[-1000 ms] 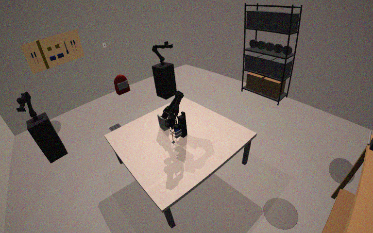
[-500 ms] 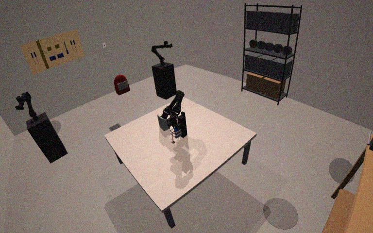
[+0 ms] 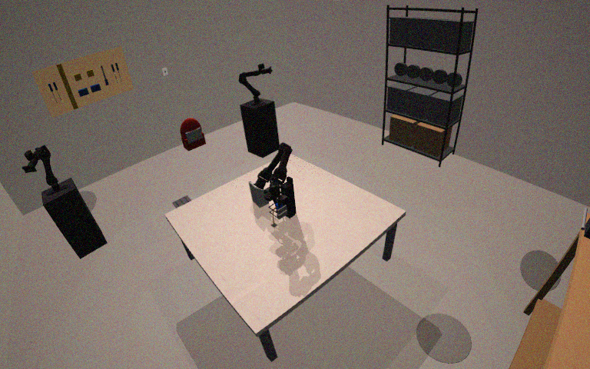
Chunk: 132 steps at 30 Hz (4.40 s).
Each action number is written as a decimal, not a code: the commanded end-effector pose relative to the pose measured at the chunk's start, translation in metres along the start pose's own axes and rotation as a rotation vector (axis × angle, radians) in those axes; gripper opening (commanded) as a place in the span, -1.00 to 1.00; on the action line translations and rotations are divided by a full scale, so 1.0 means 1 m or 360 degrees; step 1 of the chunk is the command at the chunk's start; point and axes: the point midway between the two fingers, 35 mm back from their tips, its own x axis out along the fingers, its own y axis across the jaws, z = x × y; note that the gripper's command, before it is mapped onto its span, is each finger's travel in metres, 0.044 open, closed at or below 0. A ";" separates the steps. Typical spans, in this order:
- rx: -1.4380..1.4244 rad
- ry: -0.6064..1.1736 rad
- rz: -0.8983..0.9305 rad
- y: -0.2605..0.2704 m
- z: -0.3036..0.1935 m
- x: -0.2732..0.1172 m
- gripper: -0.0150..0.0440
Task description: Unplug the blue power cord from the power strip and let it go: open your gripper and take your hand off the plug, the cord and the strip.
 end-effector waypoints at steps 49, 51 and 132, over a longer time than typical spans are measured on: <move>0.0009 0.0003 0.0002 0.000 0.040 -0.002 -0.40; 0.0009 0.0003 0.0002 0.000 0.040 -0.002 -0.22; -0.0001 0.0001 -0.0002 0.000 0.000 0.002 -0.49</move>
